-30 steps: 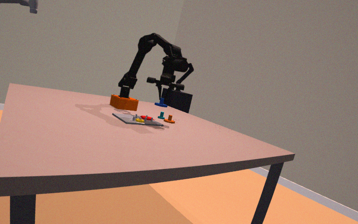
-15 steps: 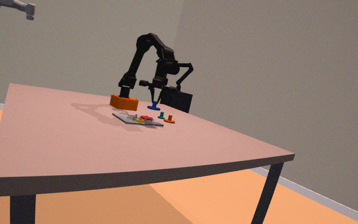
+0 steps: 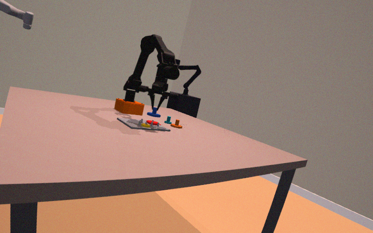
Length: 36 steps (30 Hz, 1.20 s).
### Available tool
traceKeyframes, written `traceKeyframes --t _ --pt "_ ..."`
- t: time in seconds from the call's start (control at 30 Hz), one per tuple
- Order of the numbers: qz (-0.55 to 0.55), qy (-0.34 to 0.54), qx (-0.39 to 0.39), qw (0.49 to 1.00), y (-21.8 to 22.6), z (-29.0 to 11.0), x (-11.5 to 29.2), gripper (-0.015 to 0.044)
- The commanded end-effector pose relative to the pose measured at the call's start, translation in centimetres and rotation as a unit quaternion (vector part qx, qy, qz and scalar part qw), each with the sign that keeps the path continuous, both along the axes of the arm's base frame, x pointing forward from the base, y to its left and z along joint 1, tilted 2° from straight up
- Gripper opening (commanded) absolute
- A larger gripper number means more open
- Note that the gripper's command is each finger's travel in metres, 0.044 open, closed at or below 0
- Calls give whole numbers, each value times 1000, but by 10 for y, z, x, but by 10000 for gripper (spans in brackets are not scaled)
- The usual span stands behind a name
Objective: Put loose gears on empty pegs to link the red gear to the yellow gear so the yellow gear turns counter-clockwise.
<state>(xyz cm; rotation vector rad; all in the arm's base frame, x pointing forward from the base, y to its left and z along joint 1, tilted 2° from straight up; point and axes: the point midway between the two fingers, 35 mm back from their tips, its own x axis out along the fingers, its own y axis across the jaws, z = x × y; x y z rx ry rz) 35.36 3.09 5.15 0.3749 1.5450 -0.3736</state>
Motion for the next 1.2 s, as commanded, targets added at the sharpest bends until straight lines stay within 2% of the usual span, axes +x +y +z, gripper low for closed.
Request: traceKeyframes --t 0.0,0.63,1.17 --pt "3 -2 -2 1000 -1 1 0 0" --pt "8 -2 -2 1000 -1 0 1 0" --pt "66 -2 -2 998 -1 -22 0 0"
